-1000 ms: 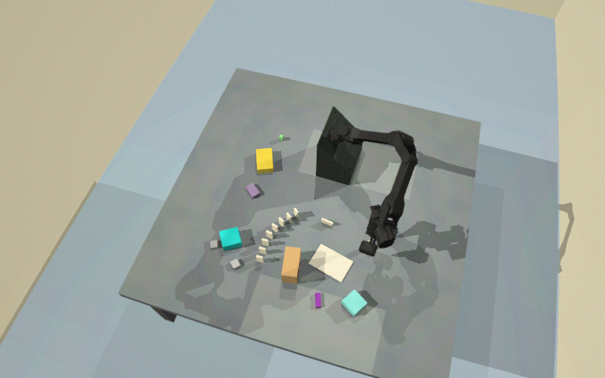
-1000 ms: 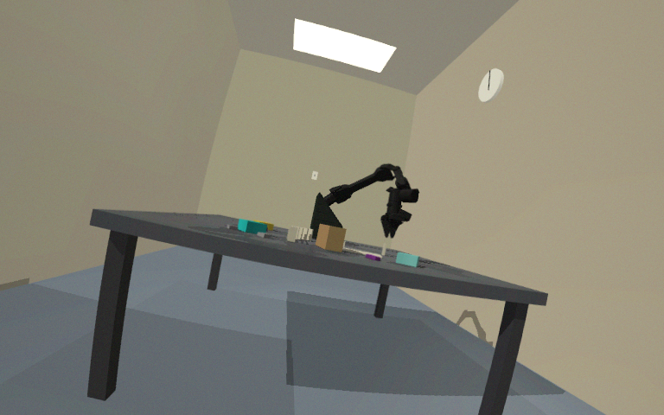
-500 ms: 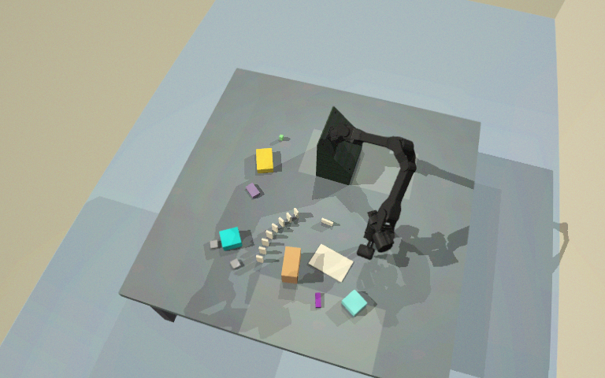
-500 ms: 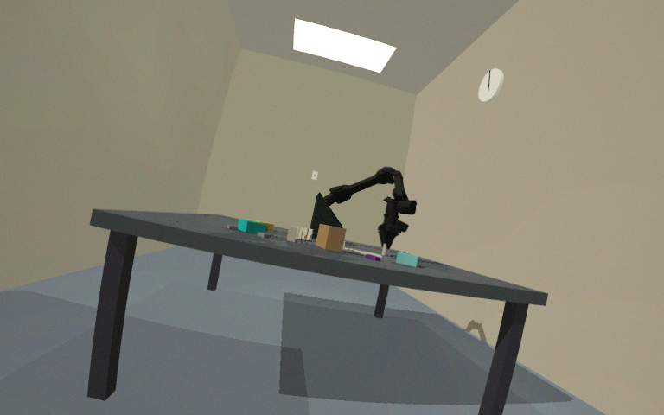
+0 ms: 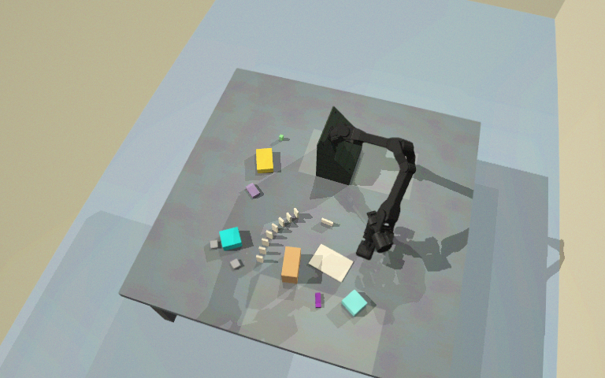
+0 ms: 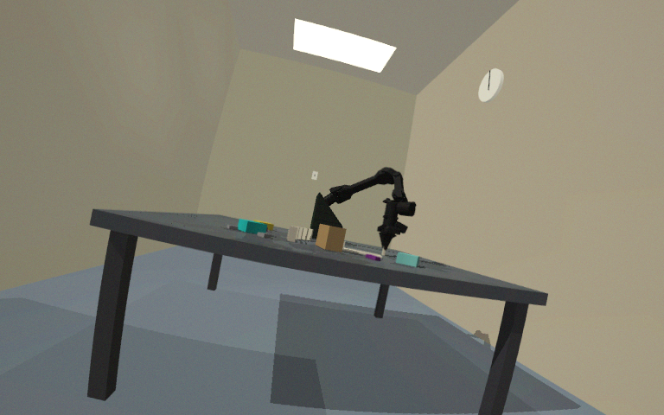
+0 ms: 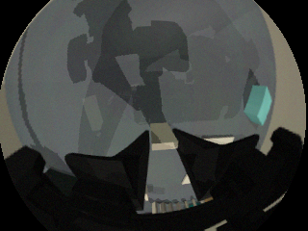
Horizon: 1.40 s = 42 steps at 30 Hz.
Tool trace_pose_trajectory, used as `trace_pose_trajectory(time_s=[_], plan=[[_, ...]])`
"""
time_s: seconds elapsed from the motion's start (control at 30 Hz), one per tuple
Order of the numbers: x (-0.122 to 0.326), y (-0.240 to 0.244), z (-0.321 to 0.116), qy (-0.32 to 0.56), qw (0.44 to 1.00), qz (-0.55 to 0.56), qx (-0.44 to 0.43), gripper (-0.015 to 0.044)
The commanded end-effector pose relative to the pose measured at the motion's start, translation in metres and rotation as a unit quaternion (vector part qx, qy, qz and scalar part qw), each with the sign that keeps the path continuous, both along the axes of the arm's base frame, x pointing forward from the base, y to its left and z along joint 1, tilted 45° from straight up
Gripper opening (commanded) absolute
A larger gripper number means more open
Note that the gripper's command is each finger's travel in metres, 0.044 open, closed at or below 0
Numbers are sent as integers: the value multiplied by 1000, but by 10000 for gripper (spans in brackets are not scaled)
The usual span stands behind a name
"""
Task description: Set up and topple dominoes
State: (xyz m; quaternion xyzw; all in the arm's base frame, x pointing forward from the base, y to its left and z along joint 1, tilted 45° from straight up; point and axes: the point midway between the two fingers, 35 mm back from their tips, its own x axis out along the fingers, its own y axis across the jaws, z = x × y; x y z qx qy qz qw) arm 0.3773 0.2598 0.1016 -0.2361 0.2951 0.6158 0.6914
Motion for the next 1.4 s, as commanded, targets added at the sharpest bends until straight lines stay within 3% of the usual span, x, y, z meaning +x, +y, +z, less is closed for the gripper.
trace_pose_trajectory(time_s=[0.0,0.27,0.57,0.8,0.93,1.13,1.37], plan=[[0,0,-1,1,1000,-2,-2,107],[1,-3,1,1,1000,-2,-3,107],[-9,-95,94,0,1000,0,-3,107],[-8,-97,92,6,1000,-6,-3,107],[0,-140,49,126,983,-133,-7,107],[-11,-217,-26,335,874,-353,3,107],[-66,-292,-104,554,607,-568,37,107]])
